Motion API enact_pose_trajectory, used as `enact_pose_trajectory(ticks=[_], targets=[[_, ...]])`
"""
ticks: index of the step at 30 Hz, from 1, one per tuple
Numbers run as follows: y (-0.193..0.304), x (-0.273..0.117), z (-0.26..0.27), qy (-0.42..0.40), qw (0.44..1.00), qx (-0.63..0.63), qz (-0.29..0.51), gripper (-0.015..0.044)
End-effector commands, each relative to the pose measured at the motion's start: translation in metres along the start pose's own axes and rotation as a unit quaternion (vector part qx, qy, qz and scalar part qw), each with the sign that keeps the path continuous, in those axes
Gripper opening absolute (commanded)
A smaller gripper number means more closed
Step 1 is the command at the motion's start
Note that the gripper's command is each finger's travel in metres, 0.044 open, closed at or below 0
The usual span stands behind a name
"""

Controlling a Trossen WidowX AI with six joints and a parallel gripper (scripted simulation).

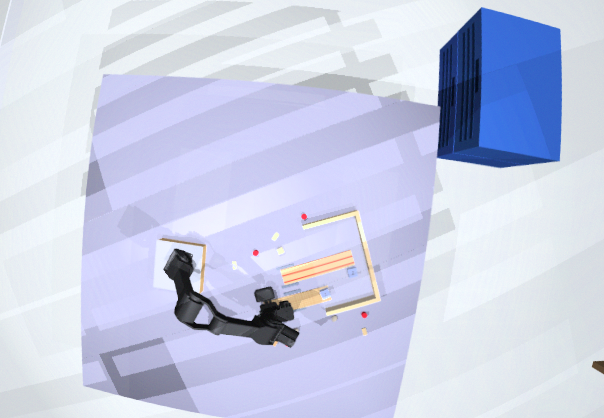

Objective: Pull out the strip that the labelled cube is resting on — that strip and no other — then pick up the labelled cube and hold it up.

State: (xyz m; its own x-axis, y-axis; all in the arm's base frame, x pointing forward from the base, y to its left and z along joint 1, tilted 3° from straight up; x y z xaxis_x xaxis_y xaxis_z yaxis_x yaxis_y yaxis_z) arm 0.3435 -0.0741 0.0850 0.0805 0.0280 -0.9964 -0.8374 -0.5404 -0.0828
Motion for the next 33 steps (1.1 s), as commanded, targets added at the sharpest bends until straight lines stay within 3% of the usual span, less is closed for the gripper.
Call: enact_pose_trajectory(ticks=[1,33], targets=[[0.011,0.006,0.001,-0.007,1.0,0.001,0.01,0.0],[0.059,0.005,0.001,-0.007,1.0,0.001,0.013,0.0]])
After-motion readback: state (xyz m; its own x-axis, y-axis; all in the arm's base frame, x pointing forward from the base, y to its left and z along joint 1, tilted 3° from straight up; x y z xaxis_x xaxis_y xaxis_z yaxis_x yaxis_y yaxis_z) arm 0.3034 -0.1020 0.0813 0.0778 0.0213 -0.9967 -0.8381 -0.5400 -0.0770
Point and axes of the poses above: the point midway between the two fingers, 35 mm back from their tips, its own x axis out along the fingers, its own z axis across the jaws, y = z × x, the point moved 9 cm from there along -x, back along the fingers
